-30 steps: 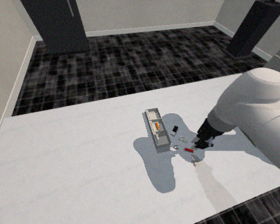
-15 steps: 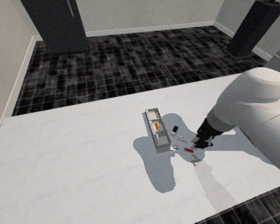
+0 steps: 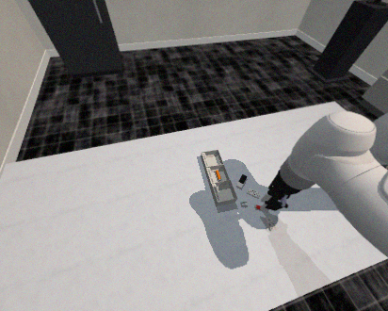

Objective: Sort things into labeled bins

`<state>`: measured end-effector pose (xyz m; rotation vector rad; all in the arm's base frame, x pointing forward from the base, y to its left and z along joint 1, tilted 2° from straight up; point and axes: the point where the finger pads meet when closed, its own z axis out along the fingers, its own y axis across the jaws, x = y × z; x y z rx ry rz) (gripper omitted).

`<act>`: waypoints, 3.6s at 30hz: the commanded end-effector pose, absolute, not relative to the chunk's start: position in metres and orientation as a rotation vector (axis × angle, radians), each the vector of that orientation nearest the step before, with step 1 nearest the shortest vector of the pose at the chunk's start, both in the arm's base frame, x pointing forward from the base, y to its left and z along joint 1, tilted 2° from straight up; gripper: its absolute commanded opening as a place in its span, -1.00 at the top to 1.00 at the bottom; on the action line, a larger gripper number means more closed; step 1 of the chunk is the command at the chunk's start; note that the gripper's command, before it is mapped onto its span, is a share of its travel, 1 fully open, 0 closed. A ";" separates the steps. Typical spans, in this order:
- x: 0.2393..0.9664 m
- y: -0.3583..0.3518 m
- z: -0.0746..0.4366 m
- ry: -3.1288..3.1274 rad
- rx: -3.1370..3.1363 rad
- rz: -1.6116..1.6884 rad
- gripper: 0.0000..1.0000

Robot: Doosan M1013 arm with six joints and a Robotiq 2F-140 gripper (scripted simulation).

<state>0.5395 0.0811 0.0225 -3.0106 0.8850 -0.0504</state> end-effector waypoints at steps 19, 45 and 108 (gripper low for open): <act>0.541 0.081 -0.012 0.885 -3.010 -0.051 0.65; 0.541 0.081 -0.012 0.885 -3.010 -0.051 0.89; 0.575 0.026 0.056 0.885 -3.010 -0.051 0.89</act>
